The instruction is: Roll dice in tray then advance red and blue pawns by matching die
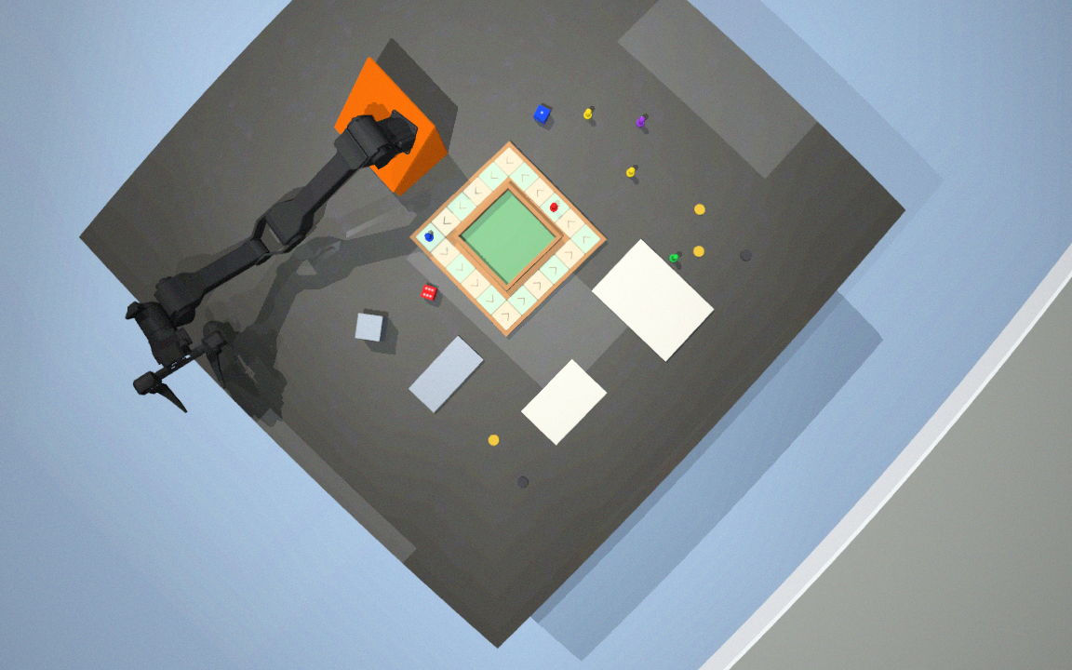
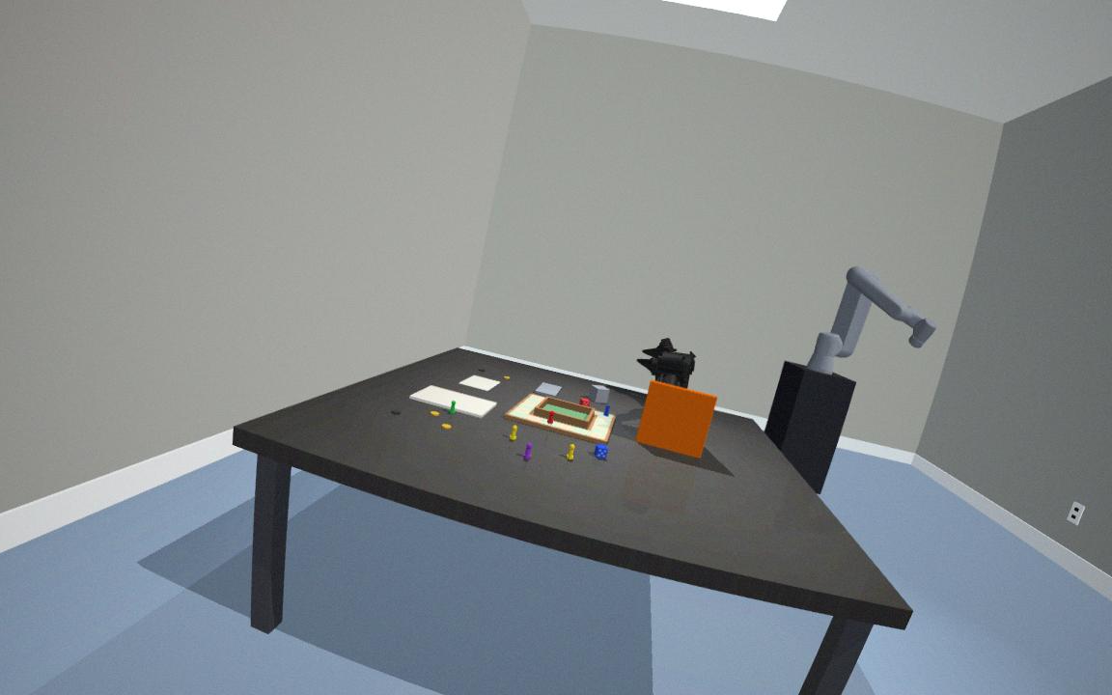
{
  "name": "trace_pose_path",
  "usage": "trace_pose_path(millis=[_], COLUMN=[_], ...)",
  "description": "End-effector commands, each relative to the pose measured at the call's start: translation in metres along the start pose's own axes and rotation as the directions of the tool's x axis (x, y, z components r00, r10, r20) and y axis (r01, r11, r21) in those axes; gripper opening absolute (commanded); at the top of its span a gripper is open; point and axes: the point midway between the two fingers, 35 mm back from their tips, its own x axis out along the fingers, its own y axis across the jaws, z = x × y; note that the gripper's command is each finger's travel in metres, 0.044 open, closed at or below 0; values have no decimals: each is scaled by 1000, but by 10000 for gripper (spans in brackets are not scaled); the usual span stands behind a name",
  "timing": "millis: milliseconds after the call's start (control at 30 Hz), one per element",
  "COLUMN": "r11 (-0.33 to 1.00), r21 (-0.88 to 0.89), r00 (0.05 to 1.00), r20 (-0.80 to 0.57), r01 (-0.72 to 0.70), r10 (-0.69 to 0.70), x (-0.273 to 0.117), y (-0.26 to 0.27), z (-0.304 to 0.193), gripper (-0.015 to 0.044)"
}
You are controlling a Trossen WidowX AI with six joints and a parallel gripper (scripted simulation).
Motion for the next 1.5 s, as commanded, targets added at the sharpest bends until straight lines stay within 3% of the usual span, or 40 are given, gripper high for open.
trace_pose_path(millis=[0, 133, 267, 367, 533, 700, 867, 1033, 1300, 1467], r11=[1000, 979, 832, 718, 322, -131, -603, -837, -893, -689], r21=[-8, -202, -552, -691, -946, -968, -690, -296, 303, 721], r00=[1000, 997, 976, 956, 925, 892, 885, 887, 916, 941], r20=[-2, -58, -145, -149, -162, -138, -119, -107, -121, -179], r01=[2, 43, 58, 81, -46, -213, -399, -460, -334, -72], r10=[-2, -56, -163, -252, -344, -431, -450, -449, -383, -286], x=[-1, -21, -55, -59, -78, -88, -75, -49, 4, 55], y=[-1, -19, -50, -68, -84, -87, -67, -37, 20, 78], z=[1, 18, 59, 91, 165, 230, 310, 367, 413, 426], gripper=[374, 275, 275, 275, 275, 275, 275, 275, 275, 275])
